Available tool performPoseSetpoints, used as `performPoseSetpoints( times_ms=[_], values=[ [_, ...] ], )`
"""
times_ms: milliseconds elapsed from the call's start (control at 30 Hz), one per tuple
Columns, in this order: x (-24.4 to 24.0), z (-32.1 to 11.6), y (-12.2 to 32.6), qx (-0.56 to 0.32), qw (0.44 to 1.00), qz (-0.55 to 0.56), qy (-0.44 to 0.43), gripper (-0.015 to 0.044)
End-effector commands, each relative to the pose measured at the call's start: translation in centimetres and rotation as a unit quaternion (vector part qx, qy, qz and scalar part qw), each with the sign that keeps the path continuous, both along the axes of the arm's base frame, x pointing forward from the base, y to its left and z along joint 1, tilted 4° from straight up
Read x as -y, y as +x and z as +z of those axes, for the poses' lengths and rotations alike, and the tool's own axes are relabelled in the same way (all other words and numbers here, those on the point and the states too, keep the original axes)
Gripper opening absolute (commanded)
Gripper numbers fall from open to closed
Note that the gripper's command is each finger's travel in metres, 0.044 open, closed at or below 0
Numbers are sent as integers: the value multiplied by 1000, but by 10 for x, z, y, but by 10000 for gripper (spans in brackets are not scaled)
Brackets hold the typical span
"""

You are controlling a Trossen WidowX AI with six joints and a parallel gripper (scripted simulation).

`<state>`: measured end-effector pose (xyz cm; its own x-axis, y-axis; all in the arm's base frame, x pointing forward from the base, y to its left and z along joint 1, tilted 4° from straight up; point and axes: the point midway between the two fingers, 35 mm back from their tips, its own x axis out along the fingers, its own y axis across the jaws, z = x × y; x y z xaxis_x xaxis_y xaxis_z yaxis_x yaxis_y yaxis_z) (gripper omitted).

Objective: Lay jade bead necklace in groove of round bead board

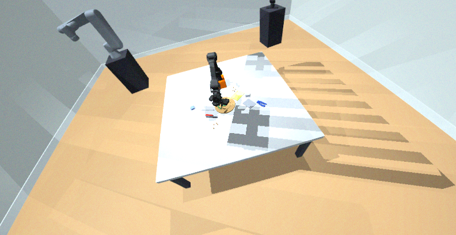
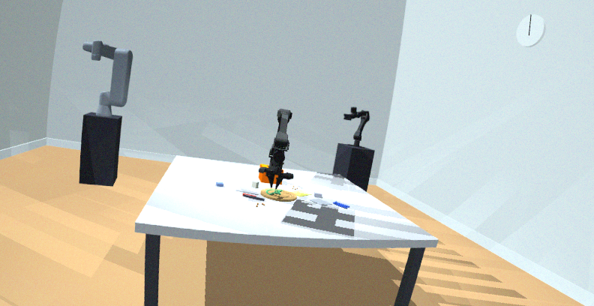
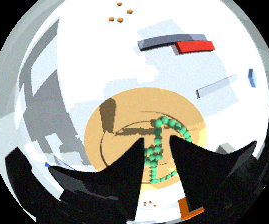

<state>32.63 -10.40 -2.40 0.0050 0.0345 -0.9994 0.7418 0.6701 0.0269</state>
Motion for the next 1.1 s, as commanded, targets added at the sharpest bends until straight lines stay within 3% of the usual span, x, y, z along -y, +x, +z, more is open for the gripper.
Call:
performPoseSetpoints(
  times_ms=[0, 1067],
  values=[
    [-1, -8, -3, -6, 1000, -1, 1, 120],
    [-2, -31, -6, -13, 1000, -3, 2, 120]
  ],
)
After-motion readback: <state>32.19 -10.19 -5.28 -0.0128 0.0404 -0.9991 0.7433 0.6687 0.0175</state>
